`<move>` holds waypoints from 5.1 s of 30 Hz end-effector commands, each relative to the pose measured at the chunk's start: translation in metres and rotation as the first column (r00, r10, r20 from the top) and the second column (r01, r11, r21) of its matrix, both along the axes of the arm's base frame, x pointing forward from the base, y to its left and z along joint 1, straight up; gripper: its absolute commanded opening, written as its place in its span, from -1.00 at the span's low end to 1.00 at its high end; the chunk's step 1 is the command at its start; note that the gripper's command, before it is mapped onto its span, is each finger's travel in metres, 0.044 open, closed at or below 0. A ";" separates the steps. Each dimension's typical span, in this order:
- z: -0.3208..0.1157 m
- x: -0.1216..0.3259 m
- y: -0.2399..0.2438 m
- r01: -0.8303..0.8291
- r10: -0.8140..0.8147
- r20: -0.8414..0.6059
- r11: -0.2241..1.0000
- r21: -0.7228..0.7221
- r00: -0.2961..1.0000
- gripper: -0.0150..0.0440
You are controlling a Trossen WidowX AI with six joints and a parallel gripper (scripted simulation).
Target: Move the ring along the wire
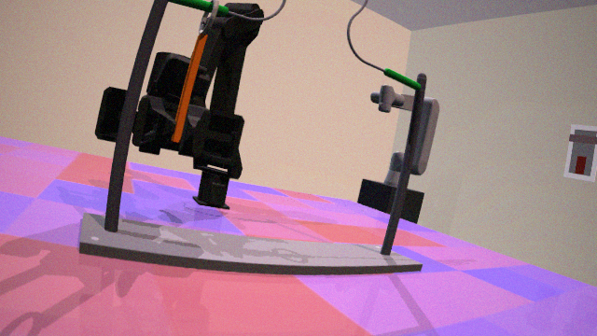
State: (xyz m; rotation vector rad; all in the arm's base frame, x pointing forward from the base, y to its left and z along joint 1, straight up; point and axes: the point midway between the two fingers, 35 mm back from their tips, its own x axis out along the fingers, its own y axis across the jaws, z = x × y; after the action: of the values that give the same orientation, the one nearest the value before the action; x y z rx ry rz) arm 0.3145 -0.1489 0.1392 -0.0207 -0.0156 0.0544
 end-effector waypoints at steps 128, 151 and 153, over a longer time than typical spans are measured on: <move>0.082 -0.038 0.172 0.015 0.228 -0.194 0.610 0.792 0.954 -1.00; 0.167 -0.074 0.191 0.059 0.546 -0.111 0.112 0.992 0.831 -1.00; 0.174 -0.074 0.191 0.062 0.551 -0.089 0.067 0.996 0.830 -1.00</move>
State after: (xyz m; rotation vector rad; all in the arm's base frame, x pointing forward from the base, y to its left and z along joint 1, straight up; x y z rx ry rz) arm 0.2409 0.0408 0.3024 1.4167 0.4655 0.4082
